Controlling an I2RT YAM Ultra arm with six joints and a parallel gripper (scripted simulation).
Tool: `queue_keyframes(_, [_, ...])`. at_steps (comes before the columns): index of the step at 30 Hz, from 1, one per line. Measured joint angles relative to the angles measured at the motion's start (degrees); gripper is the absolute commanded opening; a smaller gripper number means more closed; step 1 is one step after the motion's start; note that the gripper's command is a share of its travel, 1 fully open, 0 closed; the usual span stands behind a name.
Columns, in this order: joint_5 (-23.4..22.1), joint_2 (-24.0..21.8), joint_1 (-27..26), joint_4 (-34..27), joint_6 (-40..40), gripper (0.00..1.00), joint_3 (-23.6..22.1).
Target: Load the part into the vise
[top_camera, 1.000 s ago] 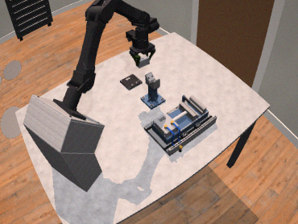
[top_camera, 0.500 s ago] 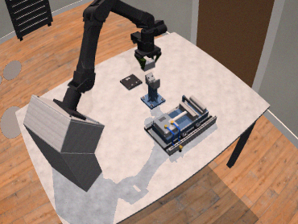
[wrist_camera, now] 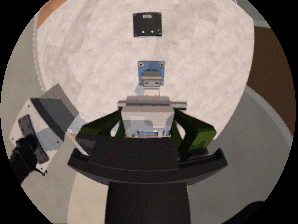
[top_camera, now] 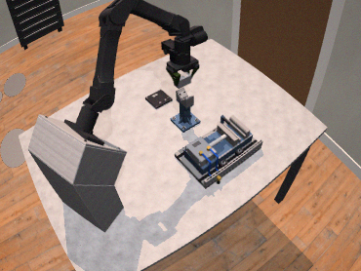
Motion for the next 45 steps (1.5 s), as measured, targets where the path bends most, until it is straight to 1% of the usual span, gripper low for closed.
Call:
queue_keyframes(13, [-1.9,-0.3,-1.4,0.0,-1.3,0.00,0.0])
queue_keyframes(45, [-2.2,-0.3,-1.4,0.0,-1.4,0.00,0.0])
